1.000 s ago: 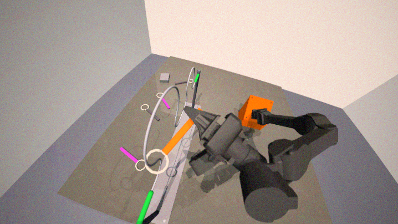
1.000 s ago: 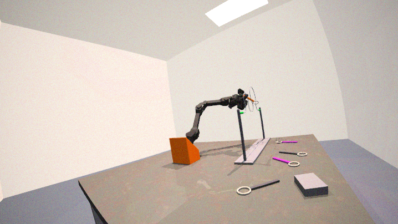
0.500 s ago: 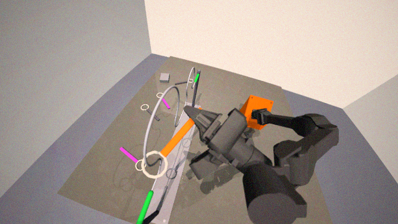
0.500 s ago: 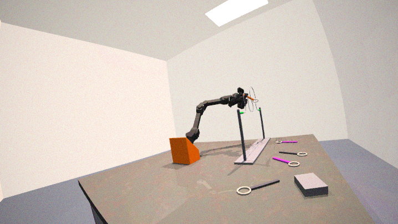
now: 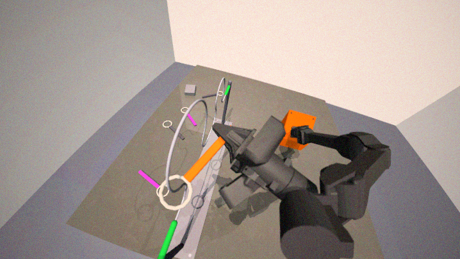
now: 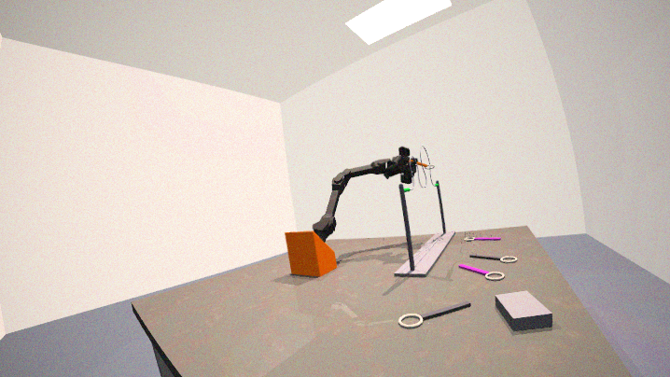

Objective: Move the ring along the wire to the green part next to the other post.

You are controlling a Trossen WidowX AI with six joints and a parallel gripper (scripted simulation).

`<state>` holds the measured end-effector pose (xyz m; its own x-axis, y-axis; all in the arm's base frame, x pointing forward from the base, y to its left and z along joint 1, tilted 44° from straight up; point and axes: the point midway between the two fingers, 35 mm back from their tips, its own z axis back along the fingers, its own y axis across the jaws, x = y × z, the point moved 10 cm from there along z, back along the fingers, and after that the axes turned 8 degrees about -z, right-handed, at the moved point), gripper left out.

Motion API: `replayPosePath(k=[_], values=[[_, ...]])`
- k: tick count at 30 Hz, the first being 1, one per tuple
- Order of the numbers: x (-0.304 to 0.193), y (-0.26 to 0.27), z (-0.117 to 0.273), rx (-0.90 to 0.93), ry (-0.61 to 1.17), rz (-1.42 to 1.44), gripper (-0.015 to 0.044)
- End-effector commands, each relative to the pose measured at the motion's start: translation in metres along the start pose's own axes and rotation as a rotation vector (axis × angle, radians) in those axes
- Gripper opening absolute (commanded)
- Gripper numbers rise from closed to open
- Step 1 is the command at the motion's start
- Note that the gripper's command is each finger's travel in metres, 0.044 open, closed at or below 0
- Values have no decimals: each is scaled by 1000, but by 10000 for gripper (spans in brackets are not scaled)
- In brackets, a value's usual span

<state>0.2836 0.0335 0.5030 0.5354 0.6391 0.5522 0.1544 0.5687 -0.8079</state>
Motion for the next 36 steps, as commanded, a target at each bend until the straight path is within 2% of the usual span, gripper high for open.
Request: replayPosePath(k=[1,36], values=[[1,1,-2,29,5,-51,-150],[-1,-5,-3,227,24,-447,-150]])
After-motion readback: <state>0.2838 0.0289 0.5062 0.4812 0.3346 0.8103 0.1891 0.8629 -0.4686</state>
